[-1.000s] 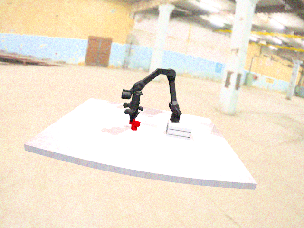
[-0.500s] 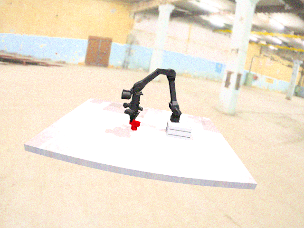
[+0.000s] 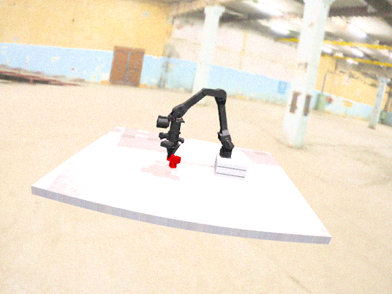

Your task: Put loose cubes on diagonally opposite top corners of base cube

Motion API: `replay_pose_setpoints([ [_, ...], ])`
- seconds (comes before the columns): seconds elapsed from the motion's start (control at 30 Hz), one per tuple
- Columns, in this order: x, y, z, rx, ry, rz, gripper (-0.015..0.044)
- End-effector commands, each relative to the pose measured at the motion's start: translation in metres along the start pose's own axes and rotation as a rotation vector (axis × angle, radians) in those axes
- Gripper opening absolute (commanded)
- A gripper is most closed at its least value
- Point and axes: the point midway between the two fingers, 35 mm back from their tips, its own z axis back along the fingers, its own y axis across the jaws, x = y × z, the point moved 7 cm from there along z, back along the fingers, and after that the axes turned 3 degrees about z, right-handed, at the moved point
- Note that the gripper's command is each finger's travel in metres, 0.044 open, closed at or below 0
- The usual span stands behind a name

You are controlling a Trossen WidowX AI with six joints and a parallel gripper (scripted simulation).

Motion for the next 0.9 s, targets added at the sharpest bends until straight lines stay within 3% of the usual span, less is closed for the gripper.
replay_pose_setpoints([
  [0.0,-0.001,0.0,-0.002,0.002,0.007,-0.006,0.0205],
  [0.87,0.0,0.0,0.032,0.0,0.0,0.0,0.0205],
])
